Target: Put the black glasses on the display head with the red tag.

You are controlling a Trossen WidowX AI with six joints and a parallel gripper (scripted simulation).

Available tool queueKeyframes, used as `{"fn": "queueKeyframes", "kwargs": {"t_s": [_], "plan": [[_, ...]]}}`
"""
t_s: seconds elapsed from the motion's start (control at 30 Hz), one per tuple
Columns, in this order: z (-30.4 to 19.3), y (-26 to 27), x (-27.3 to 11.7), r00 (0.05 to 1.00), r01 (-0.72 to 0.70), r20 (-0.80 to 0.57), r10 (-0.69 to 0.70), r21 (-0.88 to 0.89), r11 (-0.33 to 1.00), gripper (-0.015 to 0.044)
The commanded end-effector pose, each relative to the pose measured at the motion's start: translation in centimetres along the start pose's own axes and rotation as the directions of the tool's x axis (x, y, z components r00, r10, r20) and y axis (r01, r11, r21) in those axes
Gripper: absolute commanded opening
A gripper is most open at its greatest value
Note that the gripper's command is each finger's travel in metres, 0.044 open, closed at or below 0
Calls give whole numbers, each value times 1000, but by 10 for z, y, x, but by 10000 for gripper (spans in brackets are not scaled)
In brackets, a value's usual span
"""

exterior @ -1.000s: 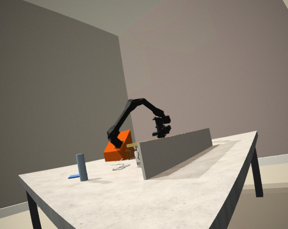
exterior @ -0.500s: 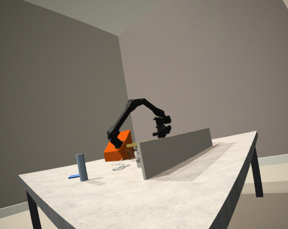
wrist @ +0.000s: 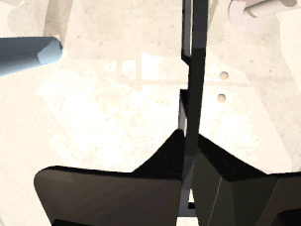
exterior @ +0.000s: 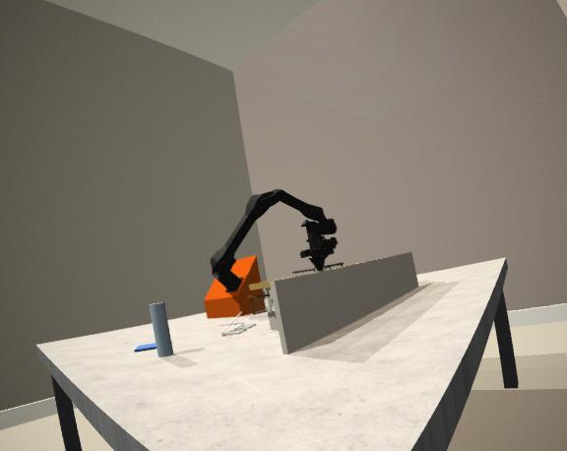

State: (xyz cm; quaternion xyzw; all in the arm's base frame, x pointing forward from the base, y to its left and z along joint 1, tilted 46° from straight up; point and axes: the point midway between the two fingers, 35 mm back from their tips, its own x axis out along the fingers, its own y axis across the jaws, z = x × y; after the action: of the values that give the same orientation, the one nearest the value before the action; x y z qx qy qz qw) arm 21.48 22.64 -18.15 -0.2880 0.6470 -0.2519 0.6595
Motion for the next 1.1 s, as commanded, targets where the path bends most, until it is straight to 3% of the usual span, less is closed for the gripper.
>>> {"fn": "queueKeyframes", "kwargs": {"t_s": [0.0,0.23,1.07], "plan": [[1,1,-22,1000,-13,6,13,8,1000,0],[8,-11,-25,1000,-16,6,15,36,999,0],[53,-149,-32,1000,-20,9,18,324,946,0]]}}
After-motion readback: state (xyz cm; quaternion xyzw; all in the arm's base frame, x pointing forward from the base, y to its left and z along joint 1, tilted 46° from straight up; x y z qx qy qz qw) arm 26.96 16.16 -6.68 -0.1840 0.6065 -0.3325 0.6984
